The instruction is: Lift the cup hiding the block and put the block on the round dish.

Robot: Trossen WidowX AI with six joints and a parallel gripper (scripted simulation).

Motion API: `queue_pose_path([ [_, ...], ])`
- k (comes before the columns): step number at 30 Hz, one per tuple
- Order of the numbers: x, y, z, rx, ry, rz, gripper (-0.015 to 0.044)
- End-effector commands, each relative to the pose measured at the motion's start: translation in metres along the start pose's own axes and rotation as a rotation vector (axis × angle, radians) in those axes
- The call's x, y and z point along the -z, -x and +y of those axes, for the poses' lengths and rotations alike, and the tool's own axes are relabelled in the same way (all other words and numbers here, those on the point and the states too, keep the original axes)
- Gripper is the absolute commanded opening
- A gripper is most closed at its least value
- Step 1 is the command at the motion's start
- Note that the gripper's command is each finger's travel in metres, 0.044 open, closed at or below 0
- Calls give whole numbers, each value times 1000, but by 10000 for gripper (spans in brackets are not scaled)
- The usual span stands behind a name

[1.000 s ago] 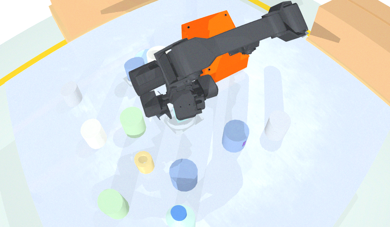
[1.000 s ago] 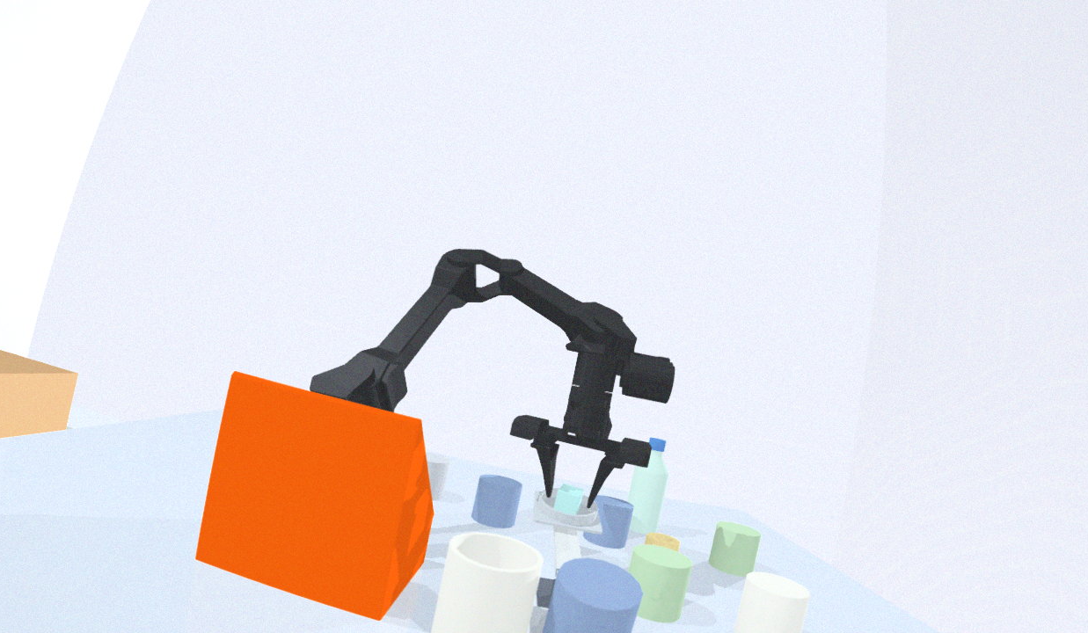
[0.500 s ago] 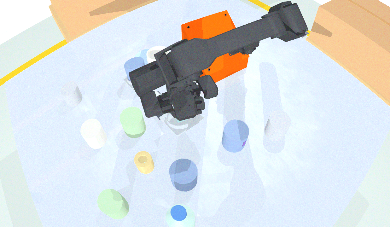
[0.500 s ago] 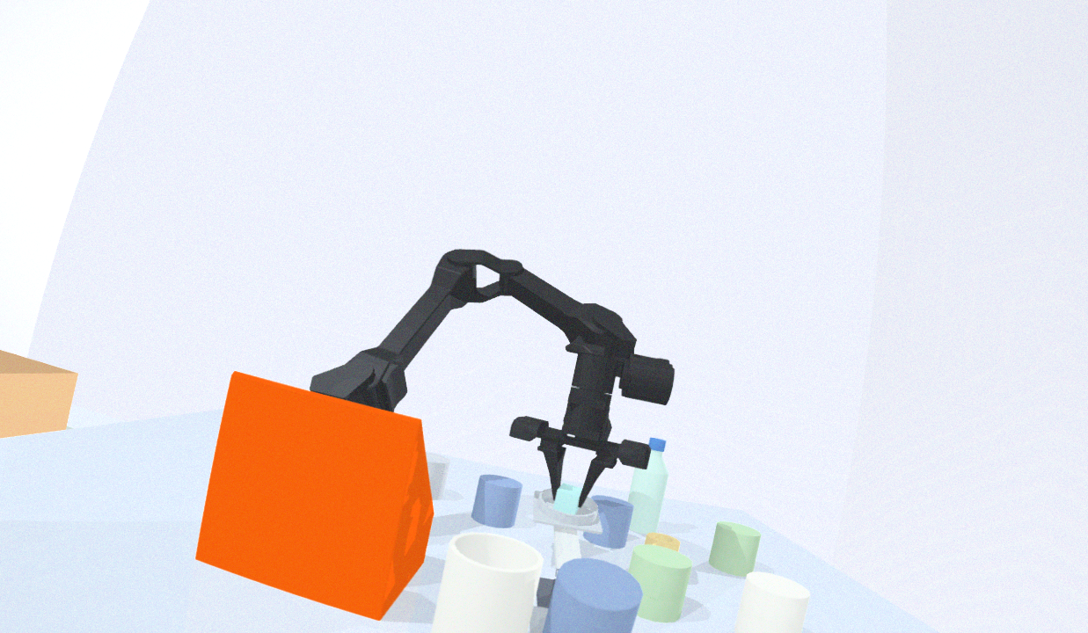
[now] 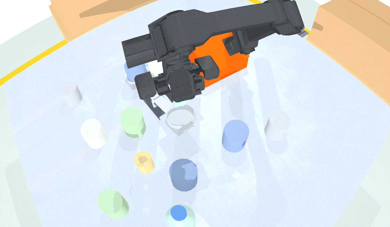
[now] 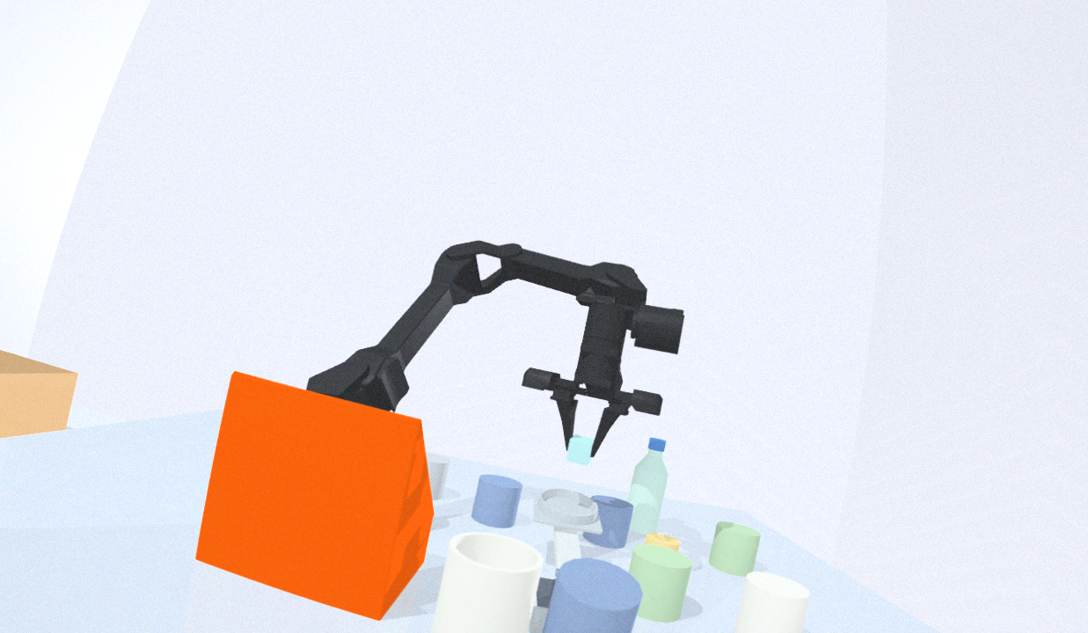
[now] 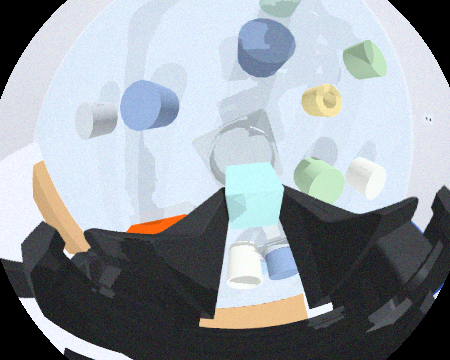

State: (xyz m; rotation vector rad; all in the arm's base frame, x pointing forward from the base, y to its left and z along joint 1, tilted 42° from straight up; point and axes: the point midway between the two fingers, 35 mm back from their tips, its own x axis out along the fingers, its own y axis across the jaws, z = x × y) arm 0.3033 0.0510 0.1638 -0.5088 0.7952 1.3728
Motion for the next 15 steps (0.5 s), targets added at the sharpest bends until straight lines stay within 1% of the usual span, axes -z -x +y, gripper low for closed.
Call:
queue_pose_path([
  [1, 1, 21, 1, 1, 3, 1, 0],
  [6, 6, 23, -1, 2, 2, 3, 0],
  [15, 76, 13, -38, 15, -2, 27, 0],
])
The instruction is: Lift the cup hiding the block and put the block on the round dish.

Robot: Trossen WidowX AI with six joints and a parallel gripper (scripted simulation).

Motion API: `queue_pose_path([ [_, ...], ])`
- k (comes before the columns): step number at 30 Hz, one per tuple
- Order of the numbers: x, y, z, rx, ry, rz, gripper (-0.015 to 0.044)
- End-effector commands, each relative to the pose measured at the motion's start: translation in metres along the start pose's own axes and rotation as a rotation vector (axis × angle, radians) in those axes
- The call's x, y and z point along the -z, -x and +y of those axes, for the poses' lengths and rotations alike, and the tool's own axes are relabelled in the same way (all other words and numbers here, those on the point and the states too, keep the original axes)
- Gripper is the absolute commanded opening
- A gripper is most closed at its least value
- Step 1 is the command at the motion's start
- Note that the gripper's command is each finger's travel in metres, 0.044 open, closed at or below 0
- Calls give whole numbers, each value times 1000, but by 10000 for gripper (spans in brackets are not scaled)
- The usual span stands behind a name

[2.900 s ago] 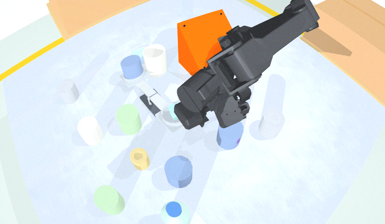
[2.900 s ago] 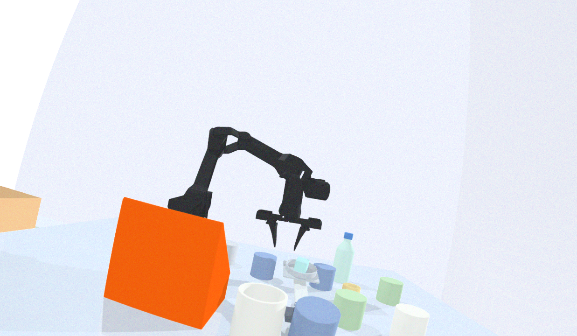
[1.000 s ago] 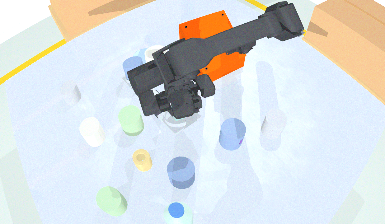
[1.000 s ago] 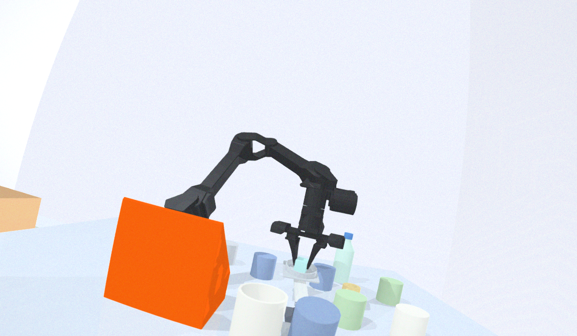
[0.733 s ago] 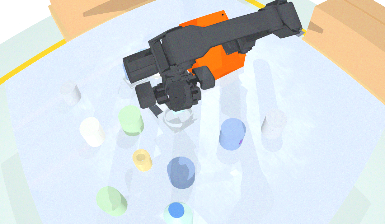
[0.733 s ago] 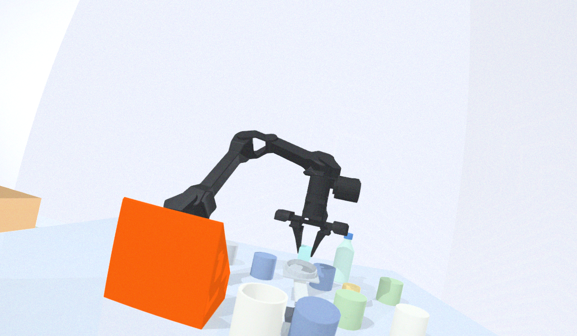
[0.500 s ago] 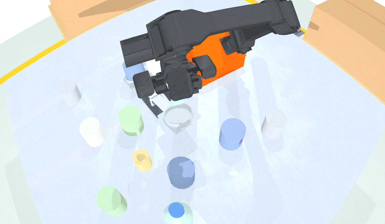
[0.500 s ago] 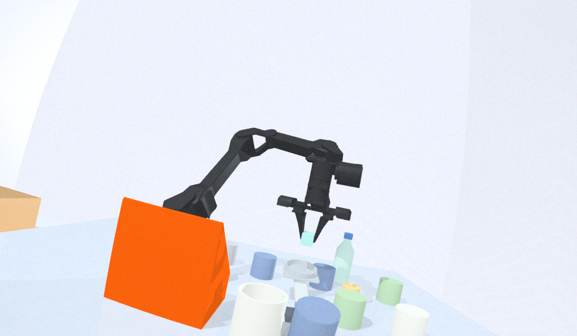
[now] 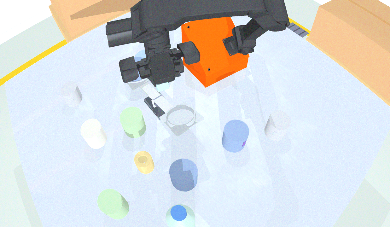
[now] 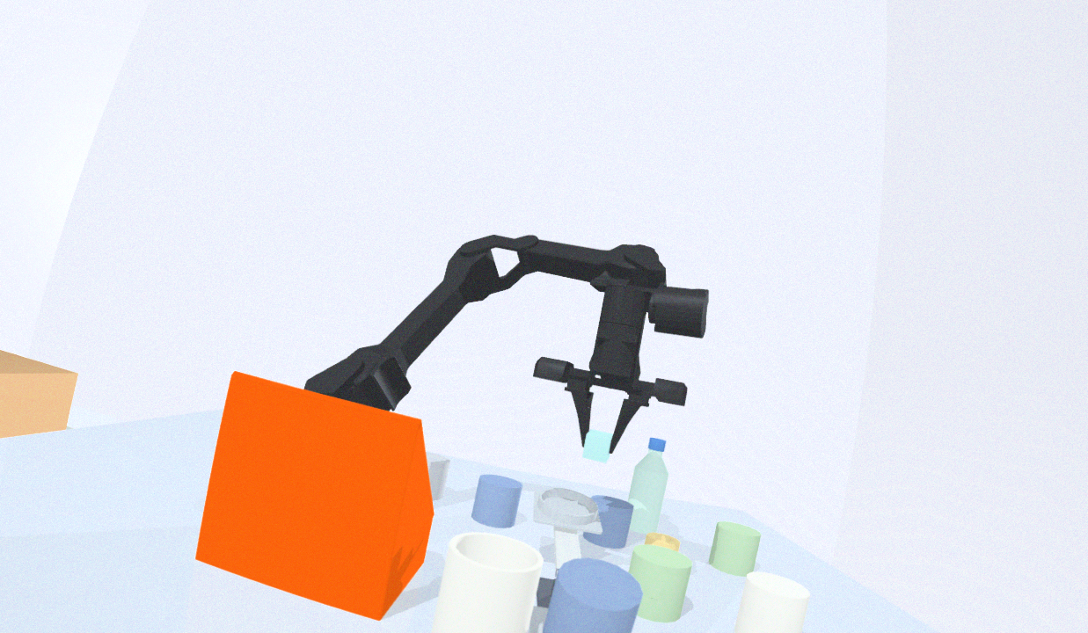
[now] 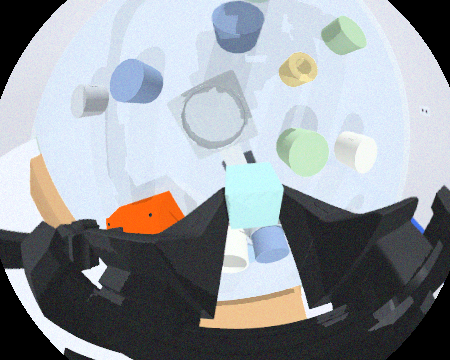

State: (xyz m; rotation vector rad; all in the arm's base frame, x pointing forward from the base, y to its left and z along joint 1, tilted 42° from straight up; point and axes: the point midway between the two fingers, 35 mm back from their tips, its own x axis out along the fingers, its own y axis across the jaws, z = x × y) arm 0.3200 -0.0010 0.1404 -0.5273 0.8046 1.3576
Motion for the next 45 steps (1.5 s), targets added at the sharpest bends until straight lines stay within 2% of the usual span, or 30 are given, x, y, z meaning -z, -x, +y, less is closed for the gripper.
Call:
queue_pose_path([
  [1, 34, -5, -13, 2, -3, 11, 0],
  [17, 173, -36, -32, 4, -7, 28, 0],
  [34, 306, -89, 5, -7, 1, 5, 0],
  [41, 316, -98, 10, -8, 3, 1, 0],
  [45, 316, -117, 10, -7, 3, 0, 0],
])
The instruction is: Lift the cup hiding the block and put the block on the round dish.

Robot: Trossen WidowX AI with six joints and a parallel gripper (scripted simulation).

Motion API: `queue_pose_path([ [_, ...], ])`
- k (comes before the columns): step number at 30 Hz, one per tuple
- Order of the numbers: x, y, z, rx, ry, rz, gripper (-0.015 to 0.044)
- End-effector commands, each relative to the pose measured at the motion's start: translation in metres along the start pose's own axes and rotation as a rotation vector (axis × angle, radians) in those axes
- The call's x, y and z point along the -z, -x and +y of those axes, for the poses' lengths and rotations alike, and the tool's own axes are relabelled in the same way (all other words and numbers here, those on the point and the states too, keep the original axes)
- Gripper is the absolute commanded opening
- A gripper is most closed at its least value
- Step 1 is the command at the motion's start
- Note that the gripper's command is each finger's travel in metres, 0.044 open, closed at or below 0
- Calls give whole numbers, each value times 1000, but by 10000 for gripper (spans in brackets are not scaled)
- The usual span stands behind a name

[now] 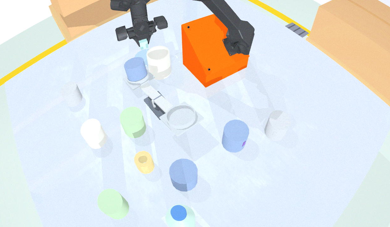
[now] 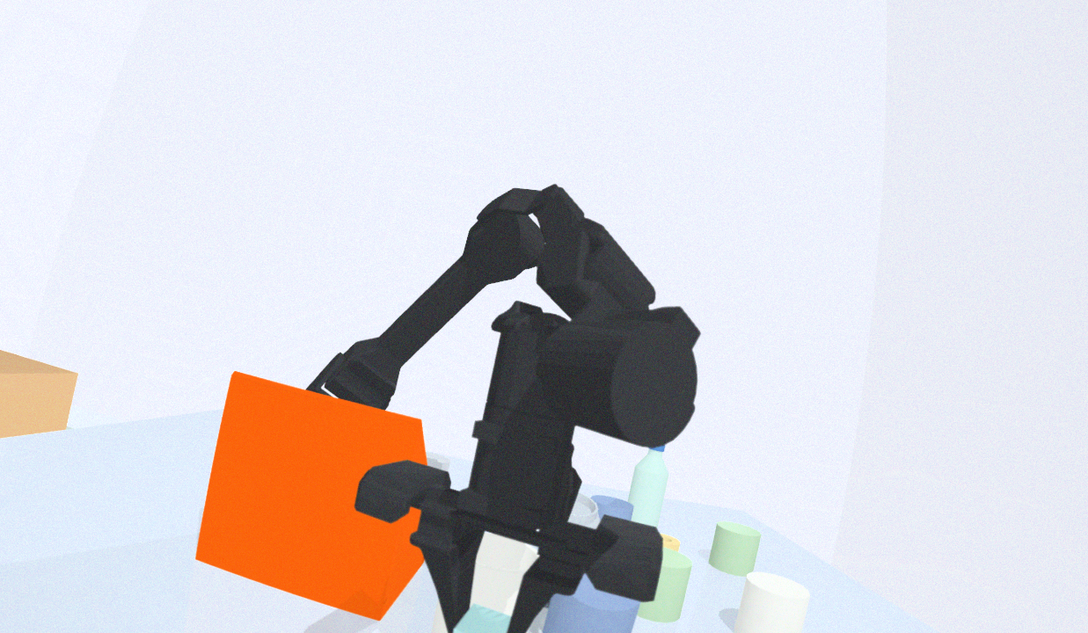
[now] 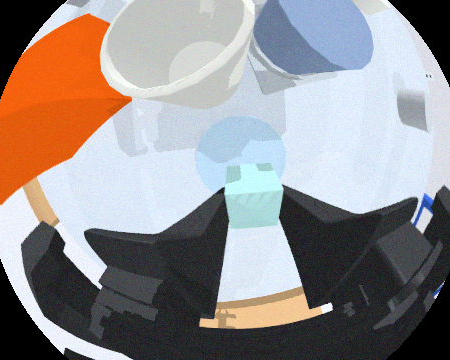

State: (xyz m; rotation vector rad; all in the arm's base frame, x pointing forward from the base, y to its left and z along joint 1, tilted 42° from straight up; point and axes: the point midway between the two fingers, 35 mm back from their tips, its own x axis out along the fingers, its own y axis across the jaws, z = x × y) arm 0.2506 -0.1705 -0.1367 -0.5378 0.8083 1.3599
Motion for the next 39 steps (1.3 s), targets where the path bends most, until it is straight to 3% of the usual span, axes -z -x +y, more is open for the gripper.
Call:
queue_pose_path([
  [1, 0, -21, 2, -6, -3, -9, 0],
  [23, -1, -55, 3, -6, -2, -10, 0],
  [39, -1, -47, 2, -6, 4, -9, 420],
])
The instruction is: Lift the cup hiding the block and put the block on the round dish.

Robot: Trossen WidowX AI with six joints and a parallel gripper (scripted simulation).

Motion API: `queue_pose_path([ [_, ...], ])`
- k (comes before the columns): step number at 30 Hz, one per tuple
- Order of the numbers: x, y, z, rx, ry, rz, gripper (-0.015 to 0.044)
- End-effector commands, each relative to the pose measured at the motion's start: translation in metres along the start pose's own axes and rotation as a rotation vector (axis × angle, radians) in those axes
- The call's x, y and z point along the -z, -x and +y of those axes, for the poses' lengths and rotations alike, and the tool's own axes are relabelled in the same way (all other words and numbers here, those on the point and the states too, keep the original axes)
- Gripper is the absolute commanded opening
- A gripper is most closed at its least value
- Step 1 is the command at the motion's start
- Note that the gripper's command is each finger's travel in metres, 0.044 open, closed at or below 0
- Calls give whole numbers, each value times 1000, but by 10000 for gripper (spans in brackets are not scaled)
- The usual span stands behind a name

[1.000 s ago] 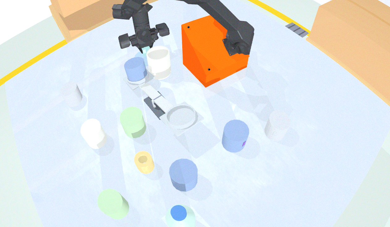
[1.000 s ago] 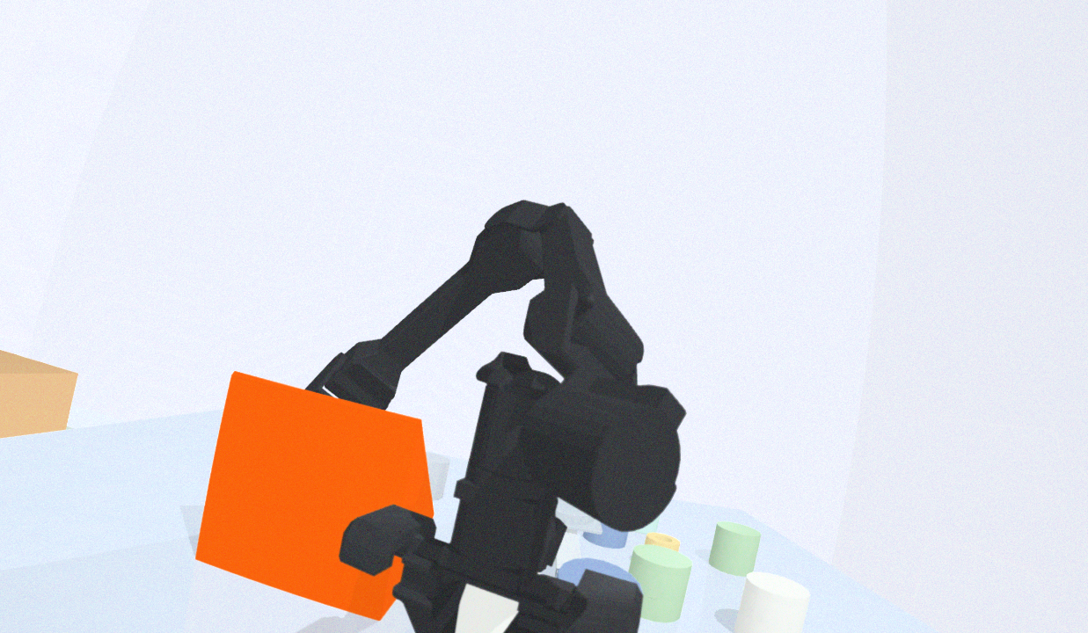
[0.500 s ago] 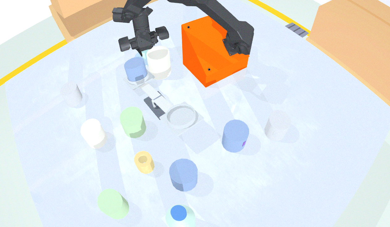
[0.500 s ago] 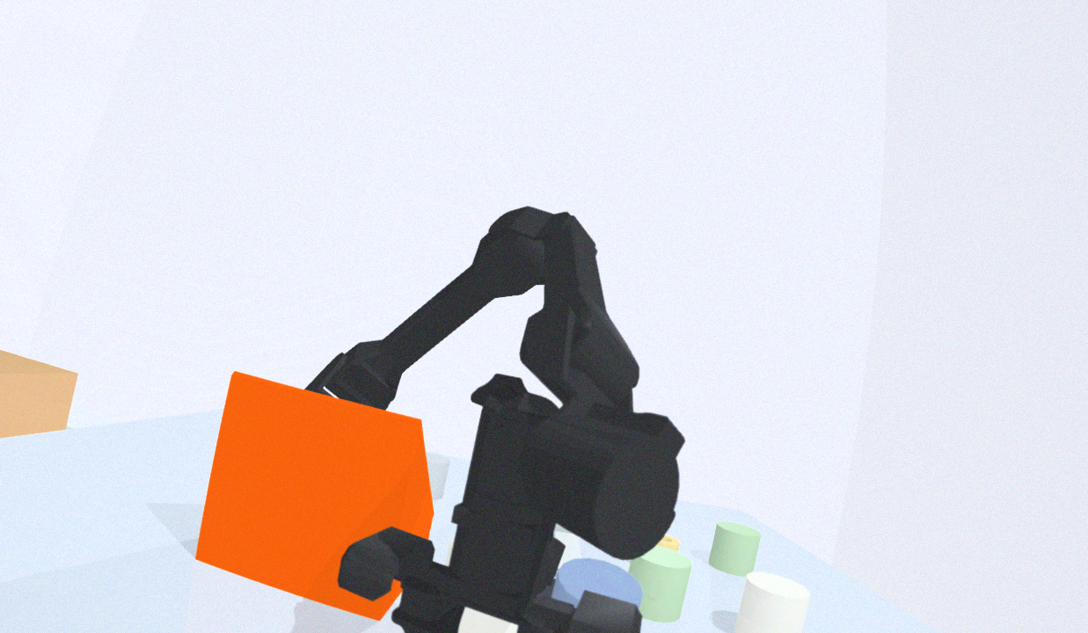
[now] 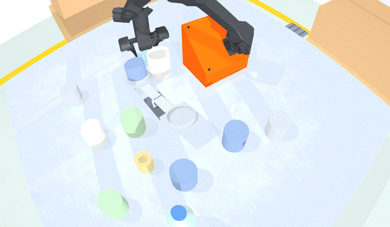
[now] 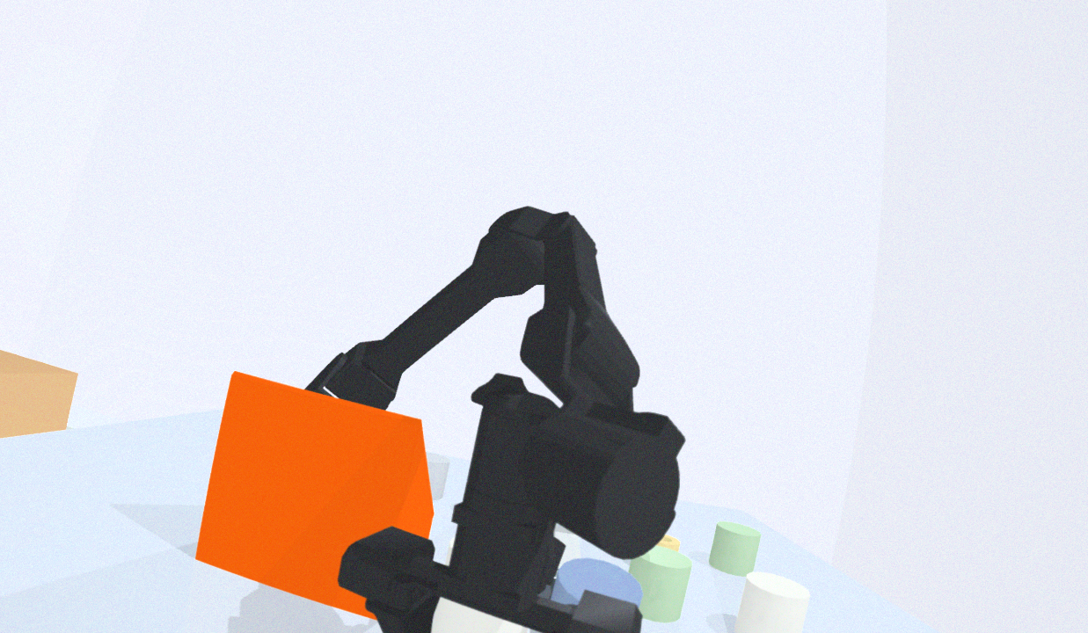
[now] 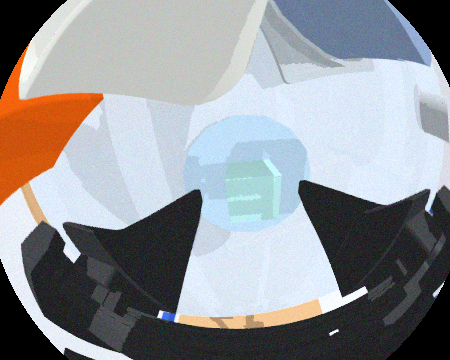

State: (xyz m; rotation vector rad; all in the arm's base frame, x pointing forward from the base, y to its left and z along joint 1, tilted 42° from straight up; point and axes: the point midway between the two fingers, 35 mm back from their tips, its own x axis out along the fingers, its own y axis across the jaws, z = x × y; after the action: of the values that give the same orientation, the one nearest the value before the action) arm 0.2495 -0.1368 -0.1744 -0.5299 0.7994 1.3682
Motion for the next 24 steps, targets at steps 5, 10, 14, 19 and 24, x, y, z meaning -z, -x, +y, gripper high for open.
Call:
queue_pose_path([
  [5, 1, 57, 0, -1, -6, 3, 440],
  [10, 1, 60, 0, 0, -6, 4, 440],
  [14, 1, 100, 2, 7, -13, 5, 440],
  [19, 1, 103, 3, 7, -13, 5, 440],
  [24, 1, 103, 3, 7, -13, 5, 440],
])
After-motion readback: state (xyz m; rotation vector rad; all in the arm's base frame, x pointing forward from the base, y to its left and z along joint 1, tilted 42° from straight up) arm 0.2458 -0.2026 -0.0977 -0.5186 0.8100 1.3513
